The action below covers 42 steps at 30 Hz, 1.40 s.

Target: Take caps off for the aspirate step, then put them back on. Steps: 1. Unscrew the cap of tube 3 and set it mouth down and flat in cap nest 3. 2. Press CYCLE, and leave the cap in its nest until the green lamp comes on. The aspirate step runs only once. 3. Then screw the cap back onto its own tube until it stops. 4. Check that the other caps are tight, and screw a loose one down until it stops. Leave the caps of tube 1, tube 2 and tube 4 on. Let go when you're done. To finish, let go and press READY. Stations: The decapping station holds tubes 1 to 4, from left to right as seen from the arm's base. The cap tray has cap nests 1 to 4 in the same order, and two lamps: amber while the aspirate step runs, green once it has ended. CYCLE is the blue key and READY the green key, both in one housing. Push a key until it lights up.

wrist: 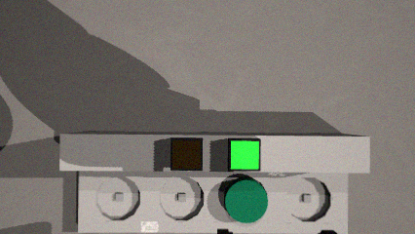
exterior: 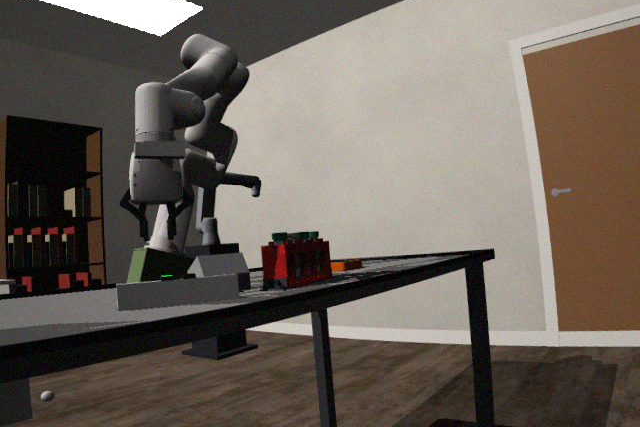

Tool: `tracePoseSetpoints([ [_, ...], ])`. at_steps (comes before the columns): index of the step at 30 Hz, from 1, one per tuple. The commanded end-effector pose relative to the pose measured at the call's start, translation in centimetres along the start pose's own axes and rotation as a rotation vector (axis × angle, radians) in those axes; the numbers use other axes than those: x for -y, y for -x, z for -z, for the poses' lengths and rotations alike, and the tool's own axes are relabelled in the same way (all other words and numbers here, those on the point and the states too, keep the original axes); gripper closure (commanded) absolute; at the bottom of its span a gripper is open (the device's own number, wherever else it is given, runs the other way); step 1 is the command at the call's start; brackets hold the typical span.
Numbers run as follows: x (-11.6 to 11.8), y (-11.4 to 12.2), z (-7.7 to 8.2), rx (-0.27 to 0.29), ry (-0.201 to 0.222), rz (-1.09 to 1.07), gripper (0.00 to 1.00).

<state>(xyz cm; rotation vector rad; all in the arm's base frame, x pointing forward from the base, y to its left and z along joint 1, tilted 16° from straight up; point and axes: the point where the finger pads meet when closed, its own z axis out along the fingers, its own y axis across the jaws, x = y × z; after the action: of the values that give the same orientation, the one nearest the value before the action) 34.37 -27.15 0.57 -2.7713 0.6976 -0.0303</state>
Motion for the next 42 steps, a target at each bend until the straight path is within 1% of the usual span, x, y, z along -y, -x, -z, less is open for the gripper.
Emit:
tracePoseSetpoints([
  [1,-0.1,-0.3,-1.8,-0.007,0.0,0.001,0.54],
  [2,-0.1,-0.3,-2.3,-0.007,0.0,0.001,0.54],
  [4,-0.1,-0.3,-2.3,-0.007,0.0,0.001,0.54],
  [18,-0.1,-0.4,-9.3,-0.007,0.0,0.0,0.54],
  [25,-0.1,-0.4,-9.3,-0.007,0.0,0.0,0.54],
  [42,-0.1,-0.4,-10.0,-0.007,0.0,0.0,0.54],
])
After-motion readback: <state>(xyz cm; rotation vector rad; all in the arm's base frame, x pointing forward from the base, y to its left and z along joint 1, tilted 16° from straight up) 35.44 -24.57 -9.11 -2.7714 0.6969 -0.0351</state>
